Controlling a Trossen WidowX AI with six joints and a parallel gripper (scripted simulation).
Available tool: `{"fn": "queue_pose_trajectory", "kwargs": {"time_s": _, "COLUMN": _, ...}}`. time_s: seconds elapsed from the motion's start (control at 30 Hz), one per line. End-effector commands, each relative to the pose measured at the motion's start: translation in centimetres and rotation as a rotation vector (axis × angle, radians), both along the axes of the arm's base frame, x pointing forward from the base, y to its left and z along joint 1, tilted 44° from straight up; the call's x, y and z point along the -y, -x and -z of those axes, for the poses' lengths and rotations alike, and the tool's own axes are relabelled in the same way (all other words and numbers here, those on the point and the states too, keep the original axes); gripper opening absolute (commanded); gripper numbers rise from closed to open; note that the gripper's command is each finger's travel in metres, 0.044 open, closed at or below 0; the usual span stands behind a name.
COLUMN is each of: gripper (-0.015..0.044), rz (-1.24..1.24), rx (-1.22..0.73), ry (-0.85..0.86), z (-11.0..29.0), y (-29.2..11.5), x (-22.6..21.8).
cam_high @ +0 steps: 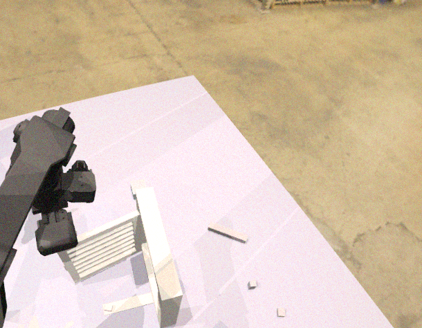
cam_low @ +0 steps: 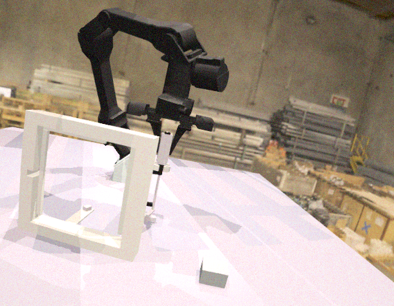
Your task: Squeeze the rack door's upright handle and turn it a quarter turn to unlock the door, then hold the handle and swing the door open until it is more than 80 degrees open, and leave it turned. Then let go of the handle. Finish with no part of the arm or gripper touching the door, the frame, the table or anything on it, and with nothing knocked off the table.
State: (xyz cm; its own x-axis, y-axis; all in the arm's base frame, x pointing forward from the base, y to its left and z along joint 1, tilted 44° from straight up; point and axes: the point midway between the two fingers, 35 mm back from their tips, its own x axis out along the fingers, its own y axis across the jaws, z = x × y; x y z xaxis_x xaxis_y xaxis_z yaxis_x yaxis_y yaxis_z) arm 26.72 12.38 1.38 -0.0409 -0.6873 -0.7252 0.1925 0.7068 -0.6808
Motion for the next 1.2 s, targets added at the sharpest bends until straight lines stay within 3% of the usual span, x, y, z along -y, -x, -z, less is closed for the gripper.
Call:
{"fn": "queue_pose_trajectory", "kwargs": {"time_s": 0.0, "gripper": 0.0020, "rz": 0.060, "rx": 0.055, "ry": 0.002, "z": 0.6, "y": -0.5, "x": -0.6}}
{"fn": "queue_pose_trajectory", "kwargs": {"time_s": 0.4, "gripper": 0.0020, "rz": 0.200, "rx": 0.187, "ry": 0.008, "z": 2.3, "y": -1.9, "x": -2.3}}
{"fn": "queue_pose_trajectory", "kwargs": {"time_s": 0.83, "gripper": 0.0020, "rz": 0.202, "rx": 0.189, "ry": 0.008, "z": 2.3, "y": -1.9, "x": -2.4}}
{"fn": "queue_pose_trajectory", "kwargs": {"time_s": 1.17, "gripper": 0.0282, "rz": 0.202, "rx": 0.189, "ry": 0.008, "z": 2.3, "y": -1.9, "x": -2.4}}
